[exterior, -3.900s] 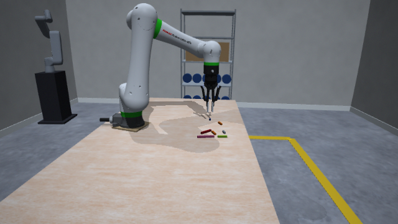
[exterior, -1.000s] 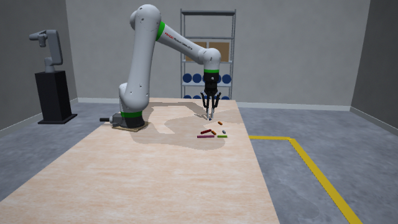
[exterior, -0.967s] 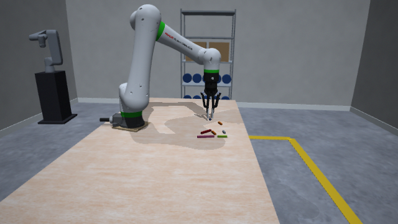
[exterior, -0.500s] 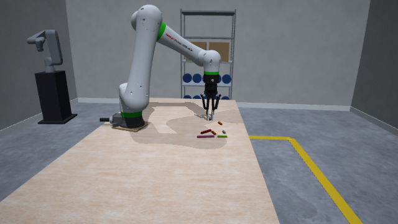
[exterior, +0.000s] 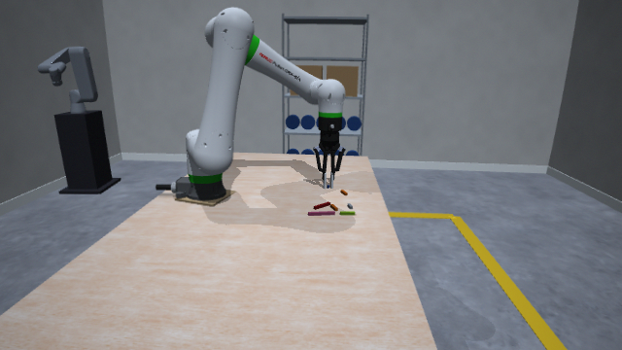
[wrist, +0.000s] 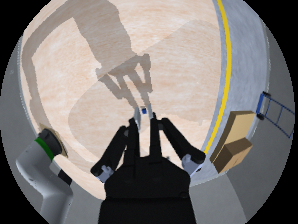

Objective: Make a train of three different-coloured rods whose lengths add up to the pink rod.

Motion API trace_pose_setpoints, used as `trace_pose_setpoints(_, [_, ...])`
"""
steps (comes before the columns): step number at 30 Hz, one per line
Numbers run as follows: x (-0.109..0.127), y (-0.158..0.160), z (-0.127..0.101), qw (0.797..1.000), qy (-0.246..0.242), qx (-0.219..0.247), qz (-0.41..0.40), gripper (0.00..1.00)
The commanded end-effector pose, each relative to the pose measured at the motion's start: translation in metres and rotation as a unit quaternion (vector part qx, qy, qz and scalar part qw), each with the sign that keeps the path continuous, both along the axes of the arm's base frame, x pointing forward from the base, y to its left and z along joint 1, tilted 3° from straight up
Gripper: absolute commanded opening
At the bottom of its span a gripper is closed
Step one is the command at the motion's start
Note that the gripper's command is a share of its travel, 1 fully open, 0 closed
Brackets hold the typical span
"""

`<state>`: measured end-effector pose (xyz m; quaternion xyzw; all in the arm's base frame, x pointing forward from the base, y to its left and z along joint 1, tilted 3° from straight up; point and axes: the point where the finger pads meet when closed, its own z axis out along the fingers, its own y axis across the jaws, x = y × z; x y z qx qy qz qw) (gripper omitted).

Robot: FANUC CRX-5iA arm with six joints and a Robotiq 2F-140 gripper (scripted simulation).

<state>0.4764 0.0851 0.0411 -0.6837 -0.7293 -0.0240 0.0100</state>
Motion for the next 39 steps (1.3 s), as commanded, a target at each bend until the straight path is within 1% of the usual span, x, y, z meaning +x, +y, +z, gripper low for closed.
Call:
trace_pose_setpoints(1, [0.0002,0.0000,0.0002,1.000,0.000,0.000,0.000,0.15])
trace_pose_setpoints(29, [0.0002,0.0000,0.0002,1.000,0.000,0.000,0.000,0.15])
trace_pose_setpoints(30, [0.0002,0.0000,0.0002,1.000,0.000,0.000,0.000,0.03])
trace_pose_setpoints(39, [0.0002,0.0000,0.0002,1.000,0.000,0.000,0.000,0.03])
